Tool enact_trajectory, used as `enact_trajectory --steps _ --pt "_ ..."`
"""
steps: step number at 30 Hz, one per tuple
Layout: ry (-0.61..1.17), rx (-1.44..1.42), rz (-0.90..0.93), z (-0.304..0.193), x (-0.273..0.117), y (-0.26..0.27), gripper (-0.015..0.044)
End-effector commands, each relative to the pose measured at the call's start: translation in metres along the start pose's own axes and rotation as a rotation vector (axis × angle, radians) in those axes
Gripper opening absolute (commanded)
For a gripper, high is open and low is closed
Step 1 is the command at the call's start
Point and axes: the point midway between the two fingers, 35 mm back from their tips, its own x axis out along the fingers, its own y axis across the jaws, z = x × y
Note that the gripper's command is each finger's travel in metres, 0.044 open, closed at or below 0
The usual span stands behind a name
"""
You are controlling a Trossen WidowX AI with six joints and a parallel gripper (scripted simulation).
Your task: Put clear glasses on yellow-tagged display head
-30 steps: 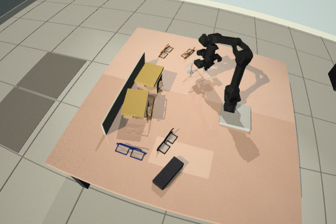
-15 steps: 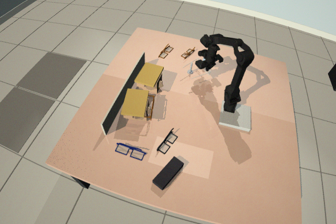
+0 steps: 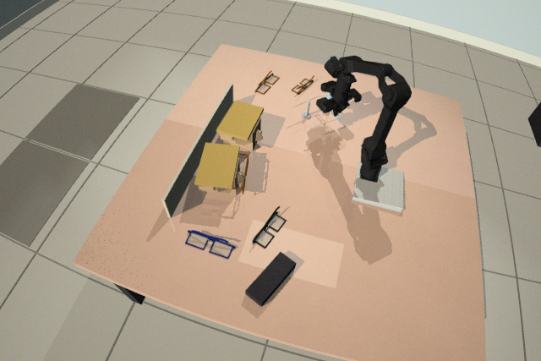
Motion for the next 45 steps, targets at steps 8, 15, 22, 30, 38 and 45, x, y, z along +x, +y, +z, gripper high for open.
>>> enact_trajectory --steps 8,15,22,30,38,45 --pt "0.005 -0.002 0.001 -0.008 0.001 -0.001 0.0" --pt "0.005 -0.002 0.001 -0.006 0.001 -0.001 0.0" --pt "0.005 -0.002 0.001 -0.005 0.001 -0.001 0.0" --pt "0.004 -0.002 0.001 -0.003 0.001 -0.001 0.0" --pt "0.004 -0.002 0.001 0.001 0.0 -0.001 0.0" --pt "0.004 -0.002 0.001 0.005 -0.022 -0.001 0.0"
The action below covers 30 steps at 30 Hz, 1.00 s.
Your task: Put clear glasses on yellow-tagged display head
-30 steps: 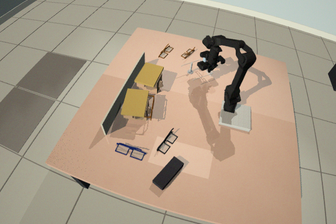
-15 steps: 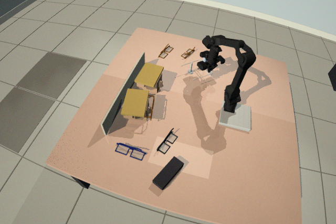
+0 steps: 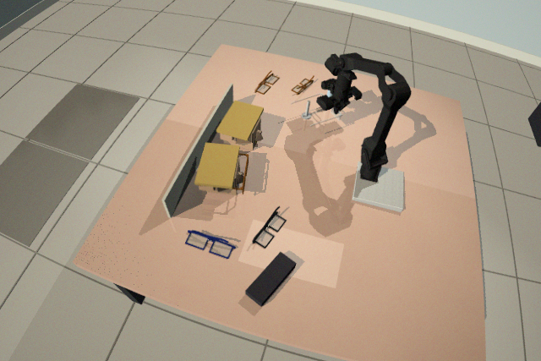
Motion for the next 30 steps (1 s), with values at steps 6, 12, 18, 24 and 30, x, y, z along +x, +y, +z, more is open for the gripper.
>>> enact_trajectory --steps 6,12,18,24,30 --pt "-0.004 -0.001 0.001 0.004 -0.039 0.0 0.0" --pt "-0.004 -0.001 0.001 0.004 -0.05 0.0 0.0" --pt "-0.004 0.032 -0.012 0.006 -0.051 0.014 0.0" --pt "-0.009 0.09 -0.035 0.006 -0.053 0.037 0.0" --pt "-0.022 0.148 -0.057 0.005 -0.055 0.06 0.0"
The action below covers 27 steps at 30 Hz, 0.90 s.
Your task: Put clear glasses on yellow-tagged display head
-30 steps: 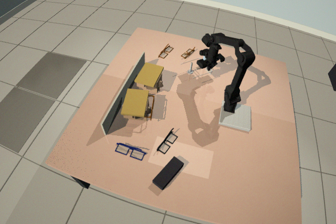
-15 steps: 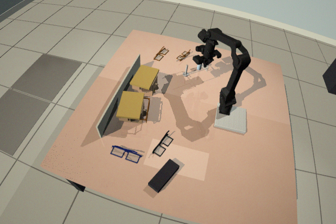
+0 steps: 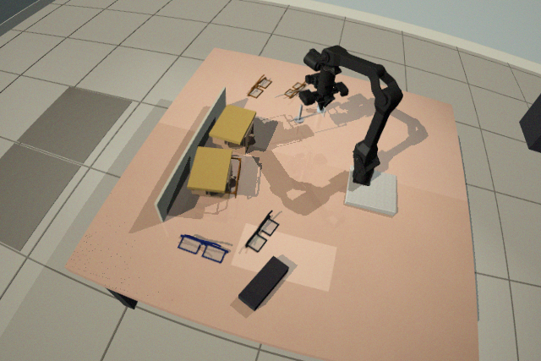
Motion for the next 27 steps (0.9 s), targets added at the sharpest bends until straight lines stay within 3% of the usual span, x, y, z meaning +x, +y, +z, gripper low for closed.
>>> enact_trajectory --steps 1,27 --pt "-0.01 0.043 -0.018 -0.003 -0.003 0.017 0.0" --pt "-0.135 0.297 -0.05 -0.043 -0.022 0.111 0.0"
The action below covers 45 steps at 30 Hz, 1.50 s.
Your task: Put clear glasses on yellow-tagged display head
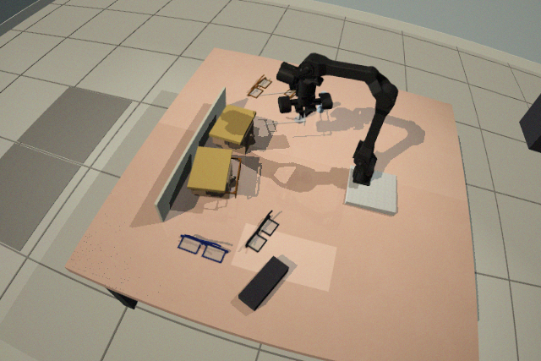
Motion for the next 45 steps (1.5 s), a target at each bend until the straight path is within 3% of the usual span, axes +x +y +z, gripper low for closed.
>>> enact_trajectory --steps 1,45 --pt "-0.027 0.046 0.003 -0.013 -0.006 0.012 0.0" --pt "-0.18 0.505 0.299 -0.169 -0.073 0.077 0.0"
